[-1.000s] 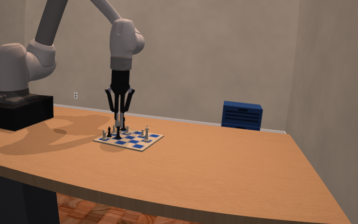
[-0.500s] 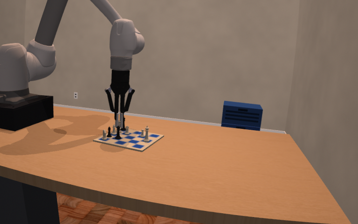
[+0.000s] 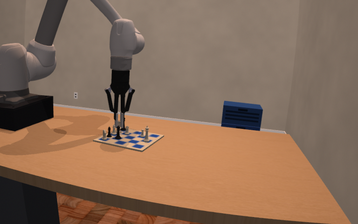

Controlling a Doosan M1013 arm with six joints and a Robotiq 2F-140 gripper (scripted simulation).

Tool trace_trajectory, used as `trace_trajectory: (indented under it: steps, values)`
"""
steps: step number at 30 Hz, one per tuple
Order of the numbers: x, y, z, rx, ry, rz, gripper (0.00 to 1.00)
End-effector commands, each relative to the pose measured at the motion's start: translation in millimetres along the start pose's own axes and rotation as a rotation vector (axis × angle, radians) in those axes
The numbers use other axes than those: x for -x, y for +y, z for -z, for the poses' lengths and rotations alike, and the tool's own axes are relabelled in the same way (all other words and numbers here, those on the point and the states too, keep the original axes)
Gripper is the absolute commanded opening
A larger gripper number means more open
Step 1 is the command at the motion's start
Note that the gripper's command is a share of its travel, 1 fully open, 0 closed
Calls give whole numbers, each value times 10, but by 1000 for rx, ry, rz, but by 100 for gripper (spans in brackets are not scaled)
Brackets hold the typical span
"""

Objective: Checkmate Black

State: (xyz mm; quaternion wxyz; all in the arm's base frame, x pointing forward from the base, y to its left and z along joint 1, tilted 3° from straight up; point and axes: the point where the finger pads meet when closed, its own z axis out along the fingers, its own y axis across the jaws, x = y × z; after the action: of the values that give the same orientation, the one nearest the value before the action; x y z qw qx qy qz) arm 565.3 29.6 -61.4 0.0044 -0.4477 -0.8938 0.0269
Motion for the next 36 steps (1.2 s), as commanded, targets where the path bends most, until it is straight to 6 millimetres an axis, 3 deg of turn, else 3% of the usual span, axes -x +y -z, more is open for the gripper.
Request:
trace_trajectory:
  steps: [1, 2, 18, 36]
  values:
    - [0, 0, 1, 0, 0, 0, 20]
    - [0, 0, 1, 0, 0, 0, 25]
    - [0, 0, 49, 0, 0, 0, 25]
    - [0, 0, 781, 0, 0, 0, 25]
